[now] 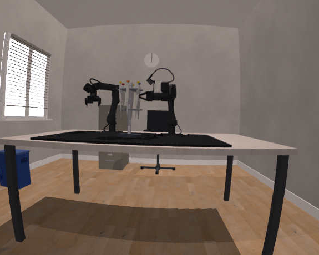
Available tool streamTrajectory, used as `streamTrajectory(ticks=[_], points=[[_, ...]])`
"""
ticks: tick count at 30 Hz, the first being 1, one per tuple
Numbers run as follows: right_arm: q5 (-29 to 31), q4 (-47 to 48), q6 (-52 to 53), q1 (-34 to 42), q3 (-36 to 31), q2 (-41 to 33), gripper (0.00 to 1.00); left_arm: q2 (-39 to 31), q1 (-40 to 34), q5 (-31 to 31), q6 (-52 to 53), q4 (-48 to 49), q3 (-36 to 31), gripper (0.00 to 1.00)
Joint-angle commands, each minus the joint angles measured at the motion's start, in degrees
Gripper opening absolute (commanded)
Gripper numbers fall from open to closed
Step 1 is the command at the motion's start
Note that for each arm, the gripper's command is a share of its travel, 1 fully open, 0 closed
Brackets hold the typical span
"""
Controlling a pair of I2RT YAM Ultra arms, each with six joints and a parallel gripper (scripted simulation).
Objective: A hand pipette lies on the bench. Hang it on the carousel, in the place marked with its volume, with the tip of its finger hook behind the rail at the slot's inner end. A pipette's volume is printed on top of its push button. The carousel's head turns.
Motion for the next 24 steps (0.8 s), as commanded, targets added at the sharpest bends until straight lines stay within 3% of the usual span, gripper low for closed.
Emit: streamTrajectory(ticks=[1,18,19,24], points=[[-1.3,1.4,-0.4,-0.6,0.7,-0.4,1.00,-0.5,-0.4,0.7,0.1,1.6,0.7,0.12],[-1.3,1.4,-0.4,-0.6,0.7,-0.4,1.00,-0.5,-0.4,0.7,0.1,1.6,0.7,0.12],[-1.3,1.4,-0.4,-0.6,0.7,-0.4,1.00,-0.5,-0.4,0.7,0.1,1.6,0.7,0.50],[-1.3,1.4,-0.4,-0.6,0.7,-0.4,1.00,-0.5,-0.1,0.2,0.0,1.2,0.4,0.50]])
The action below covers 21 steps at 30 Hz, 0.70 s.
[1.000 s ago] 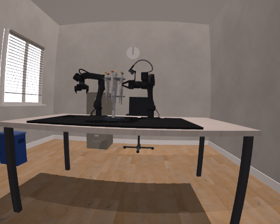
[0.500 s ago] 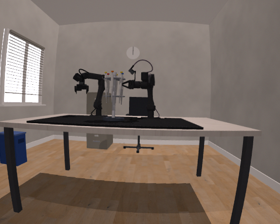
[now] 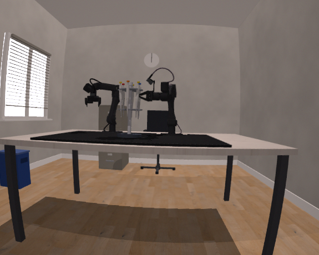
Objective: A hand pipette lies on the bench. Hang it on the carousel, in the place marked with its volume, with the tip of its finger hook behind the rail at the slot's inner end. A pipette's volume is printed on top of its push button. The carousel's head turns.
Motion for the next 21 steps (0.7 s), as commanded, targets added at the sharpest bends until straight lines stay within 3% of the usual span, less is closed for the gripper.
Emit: streamTrajectory(ticks=[1,21], points=[[-1.3,1.4,-0.4,-0.6,0.7,-0.4,1.00,-0.5,-0.1,0.2,0.0,0.7,0.4,0.50],[-1.3,1.4,-0.4,-0.6,0.7,-0.4,1.00,-2.1,2.4,2.6,0.2,1.3,-1.4,0.50]])
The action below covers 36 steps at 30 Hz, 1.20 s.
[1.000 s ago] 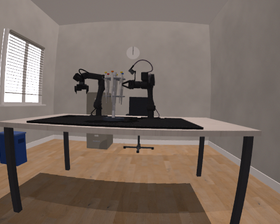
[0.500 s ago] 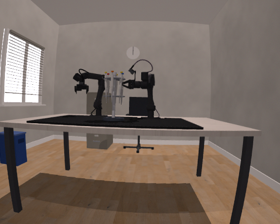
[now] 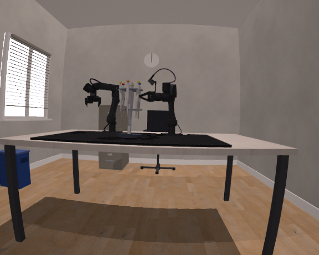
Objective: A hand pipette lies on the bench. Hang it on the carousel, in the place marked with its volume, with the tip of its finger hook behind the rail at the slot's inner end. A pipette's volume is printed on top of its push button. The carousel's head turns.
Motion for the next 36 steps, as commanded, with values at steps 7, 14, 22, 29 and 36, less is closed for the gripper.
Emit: streamTrajectory(ticks=[7,14,22,29,36], points=[[-1.3,1.4,-0.4,-0.6,0.7,-0.4,1.00,-2.4,2.4,2.8,0.2,1.0,-1.3,0.50],[-1.3,1.4,-0.4,-0.6,0.7,-0.4,1.00,-2.8,4.1,4.5,0.4,1.0,-1.8,0.50],[-1.3,1.4,-0.4,-0.6,0.7,-0.4,1.00,-3.1,5.7,6.1,0.5,0.9,-1.9,0.50],[-1.3,1.4,-0.4,-0.6,0.7,-0.4,1.00,-3.4,7.5,7.9,0.7,0.9,-1.7,0.50],[-1.3,1.4,-0.4,-0.6,0.7,-0.4,1.00,-3.5,9.4,9.8,0.9,0.7,-2.7,0.50]])
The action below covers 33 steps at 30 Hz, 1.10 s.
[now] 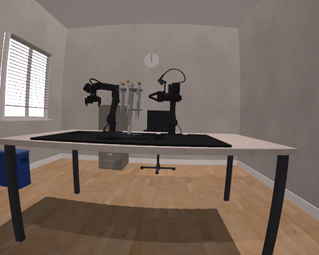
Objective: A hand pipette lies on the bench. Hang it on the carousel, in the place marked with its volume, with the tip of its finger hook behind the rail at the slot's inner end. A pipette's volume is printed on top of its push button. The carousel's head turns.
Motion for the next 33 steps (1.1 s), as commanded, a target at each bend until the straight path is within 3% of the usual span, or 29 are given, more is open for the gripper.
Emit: streamTrajectory(ticks=[1,6,7,18,20,27,33], points=[[-1.3,1.4,-0.4,-0.6,0.7,-0.4,1.00,-1.9,1.2,2.0,0.5,0.4,-0.9,0.50],[-1.3,1.4,-0.4,-0.6,0.7,-0.4,1.00,-2.0,1.9,2.8,0.4,0.3,-1.0,0.50],[-1.3,1.4,-0.4,-0.6,0.7,-0.4,1.00,-3.8,2.7,1.2,1.1,-0.9,-1.3,1.00],[-1.3,1.4,-0.4,-0.6,0.7,-0.4,1.00,-21.2,12.8,-7.6,8.4,-13.1,-21.5,1.00],[-1.3,1.4,-0.4,-0.6,0.7,-0.4,1.00,-21.2,12.8,-7.6,8.4,-13.1,-21.5,1.00],[-1.3,1.4,-0.4,-0.6,0.7,-0.4,1.00,-30.6,19.8,-14.8,19.9,-32.8,-25.9,1.00],[-1.3,1.4,-0.4,-0.6,0.7,-0.4,1.00,-37.6,24.6,-22.7,29.8,-50.9,-25.4,1.00]])
